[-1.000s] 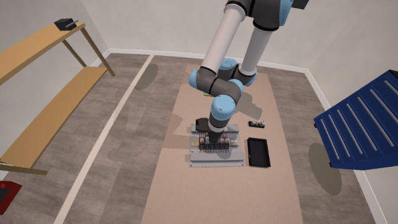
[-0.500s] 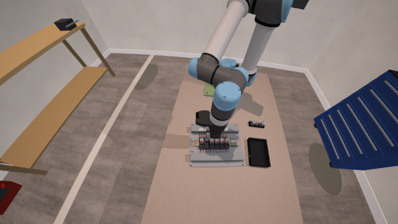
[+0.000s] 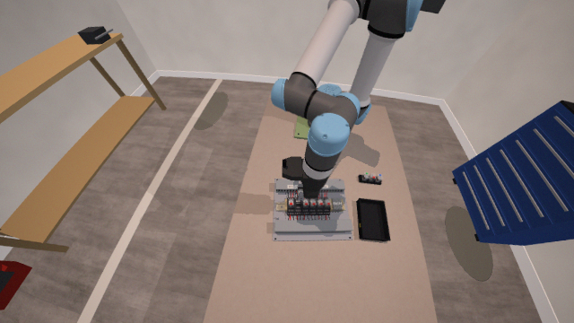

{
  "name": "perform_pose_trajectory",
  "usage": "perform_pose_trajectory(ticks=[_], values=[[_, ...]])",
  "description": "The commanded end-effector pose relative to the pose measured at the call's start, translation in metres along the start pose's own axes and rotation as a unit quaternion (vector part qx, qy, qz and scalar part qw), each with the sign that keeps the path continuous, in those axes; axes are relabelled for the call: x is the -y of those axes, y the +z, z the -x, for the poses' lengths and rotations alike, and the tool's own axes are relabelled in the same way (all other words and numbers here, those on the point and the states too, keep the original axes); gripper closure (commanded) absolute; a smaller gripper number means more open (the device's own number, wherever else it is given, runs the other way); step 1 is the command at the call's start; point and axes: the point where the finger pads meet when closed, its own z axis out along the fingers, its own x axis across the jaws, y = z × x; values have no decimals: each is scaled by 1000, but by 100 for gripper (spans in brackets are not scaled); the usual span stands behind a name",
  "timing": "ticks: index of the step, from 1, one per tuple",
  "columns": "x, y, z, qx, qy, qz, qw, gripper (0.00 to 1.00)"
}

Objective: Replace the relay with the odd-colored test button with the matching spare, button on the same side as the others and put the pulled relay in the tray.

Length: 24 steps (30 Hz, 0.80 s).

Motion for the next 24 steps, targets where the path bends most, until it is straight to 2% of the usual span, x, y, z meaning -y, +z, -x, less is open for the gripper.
perform_pose_trajectory(ticks=[1,9,24], values=[[0,-1,0,0,0,0,1000,100],[0,7,0,0,0,0,1000,100],[0,10,0,0,0,0,1000,100]])
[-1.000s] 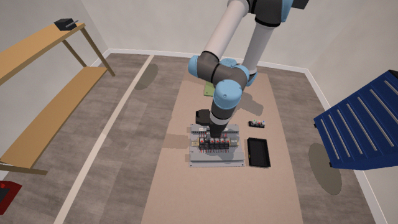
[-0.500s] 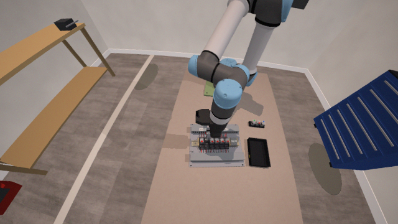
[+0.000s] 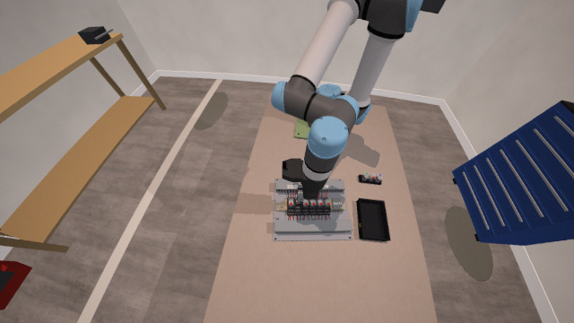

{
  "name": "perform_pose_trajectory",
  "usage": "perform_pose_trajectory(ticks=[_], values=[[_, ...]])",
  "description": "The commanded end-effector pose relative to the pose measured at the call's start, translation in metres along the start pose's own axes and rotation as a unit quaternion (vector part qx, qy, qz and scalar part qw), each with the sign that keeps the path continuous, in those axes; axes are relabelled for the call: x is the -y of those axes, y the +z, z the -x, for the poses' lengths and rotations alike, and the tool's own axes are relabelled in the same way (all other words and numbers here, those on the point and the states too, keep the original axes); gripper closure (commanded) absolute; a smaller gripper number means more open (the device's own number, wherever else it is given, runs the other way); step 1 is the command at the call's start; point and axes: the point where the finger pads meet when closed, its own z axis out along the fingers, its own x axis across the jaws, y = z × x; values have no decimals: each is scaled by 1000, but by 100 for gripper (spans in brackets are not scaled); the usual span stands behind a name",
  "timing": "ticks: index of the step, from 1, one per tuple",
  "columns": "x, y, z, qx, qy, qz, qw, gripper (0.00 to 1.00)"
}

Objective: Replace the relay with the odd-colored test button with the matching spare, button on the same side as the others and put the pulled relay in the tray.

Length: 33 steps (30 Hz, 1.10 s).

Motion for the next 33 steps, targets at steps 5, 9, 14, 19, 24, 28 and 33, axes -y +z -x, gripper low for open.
perform_pose_trajectory(ticks=[5,9,14,19,24,28,33], values=[[0,4,0,1,0,0,1000,100],[0,4,0,1,0,0,1000,100],[0,4,0,1,0,0,1000,100],[0,6,0,1,0,0,1000,100],[0,6,0,1,0,0,1000,100],[0,6,0,1,0,0,1000,100],[0,6,0,1,0,0,1000,100]])
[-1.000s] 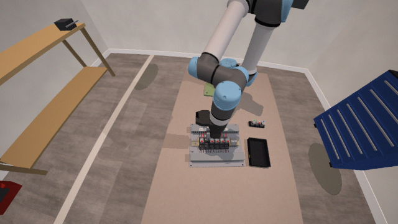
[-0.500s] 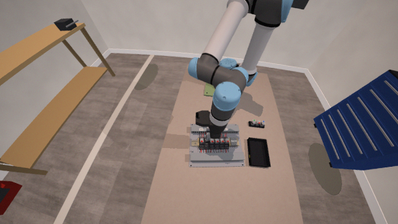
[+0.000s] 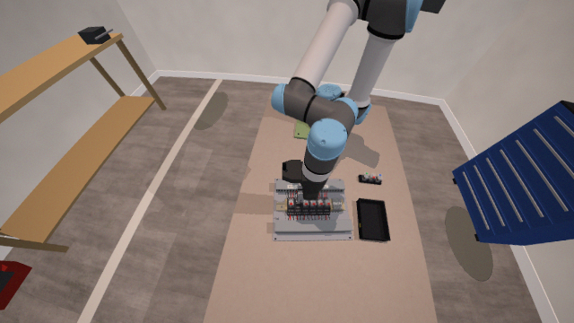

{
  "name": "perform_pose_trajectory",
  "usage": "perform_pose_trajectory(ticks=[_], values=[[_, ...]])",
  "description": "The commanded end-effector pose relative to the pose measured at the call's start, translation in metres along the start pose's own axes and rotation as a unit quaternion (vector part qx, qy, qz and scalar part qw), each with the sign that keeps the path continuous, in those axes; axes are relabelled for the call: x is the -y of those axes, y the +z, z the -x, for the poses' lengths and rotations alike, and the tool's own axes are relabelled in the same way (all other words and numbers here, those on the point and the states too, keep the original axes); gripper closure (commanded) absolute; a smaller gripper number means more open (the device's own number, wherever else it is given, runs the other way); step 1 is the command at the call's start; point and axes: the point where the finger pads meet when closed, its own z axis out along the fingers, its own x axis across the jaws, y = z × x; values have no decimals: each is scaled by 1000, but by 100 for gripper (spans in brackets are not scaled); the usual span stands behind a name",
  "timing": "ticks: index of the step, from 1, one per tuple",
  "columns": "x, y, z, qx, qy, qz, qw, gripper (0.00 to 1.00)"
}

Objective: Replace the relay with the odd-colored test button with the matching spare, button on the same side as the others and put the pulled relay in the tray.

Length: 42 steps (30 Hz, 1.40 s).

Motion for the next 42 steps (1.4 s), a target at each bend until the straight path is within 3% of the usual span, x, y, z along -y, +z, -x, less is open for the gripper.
perform_pose_trajectory(ticks=[1,15,20,32,37,42], values=[[0,0,0,1,0,0,1000,100],[0,0,0,1,0,0,1000,100],[-58,8,12,1,0,0,1000,100],[-58,8,12,1,0,0,1000,100],[-115,16,23,1,0,0,1000,100],[-115,16,23,1,0,0,1000,100]])
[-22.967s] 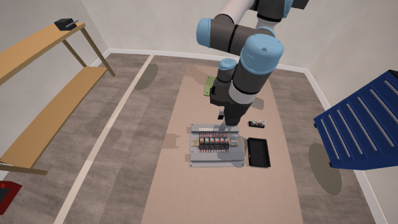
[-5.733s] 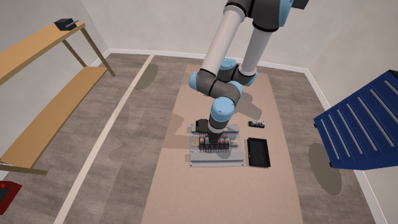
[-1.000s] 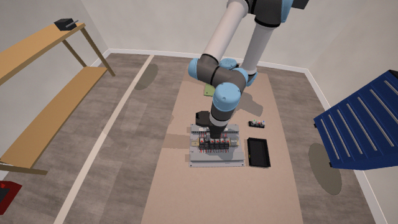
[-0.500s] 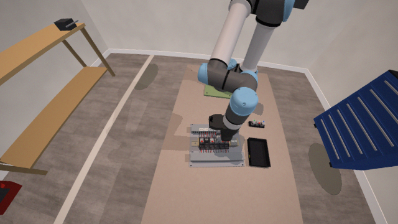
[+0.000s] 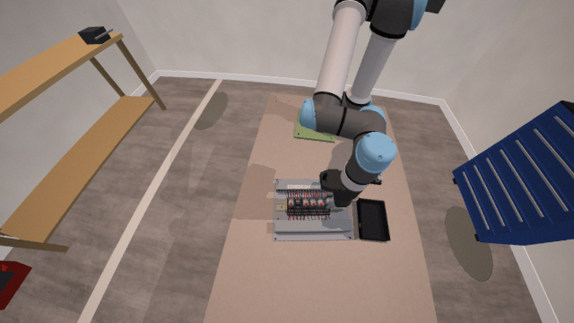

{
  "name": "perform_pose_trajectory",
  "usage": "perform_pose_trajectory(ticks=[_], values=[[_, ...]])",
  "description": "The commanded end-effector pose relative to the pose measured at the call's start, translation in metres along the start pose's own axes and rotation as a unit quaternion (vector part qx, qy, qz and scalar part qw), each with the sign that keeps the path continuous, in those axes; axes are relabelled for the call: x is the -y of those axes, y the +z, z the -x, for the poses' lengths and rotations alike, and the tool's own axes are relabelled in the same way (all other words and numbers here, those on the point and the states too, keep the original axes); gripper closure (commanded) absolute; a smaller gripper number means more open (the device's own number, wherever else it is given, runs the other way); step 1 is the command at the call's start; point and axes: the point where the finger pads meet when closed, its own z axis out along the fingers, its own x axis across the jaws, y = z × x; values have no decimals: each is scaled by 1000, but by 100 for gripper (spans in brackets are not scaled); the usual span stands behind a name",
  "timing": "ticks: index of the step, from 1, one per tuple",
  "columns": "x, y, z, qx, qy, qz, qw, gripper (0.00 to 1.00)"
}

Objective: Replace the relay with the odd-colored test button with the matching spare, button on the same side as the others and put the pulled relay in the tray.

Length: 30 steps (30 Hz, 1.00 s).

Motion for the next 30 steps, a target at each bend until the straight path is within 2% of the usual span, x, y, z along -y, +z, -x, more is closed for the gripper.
perform_pose_trajectory(ticks=[1,7,12,24,29,30], values=[[-10,1,4,1,1,-1,1000,100],[-10,1,4,1,1,-1,1000,100],[-67,8,15,1,1,-1,1000,100],[-67,8,15,1,1,-1,1000,100],[-124,16,26,1,1,-1,1000,100],[-124,16,26,1,1,-1,1000,100]])
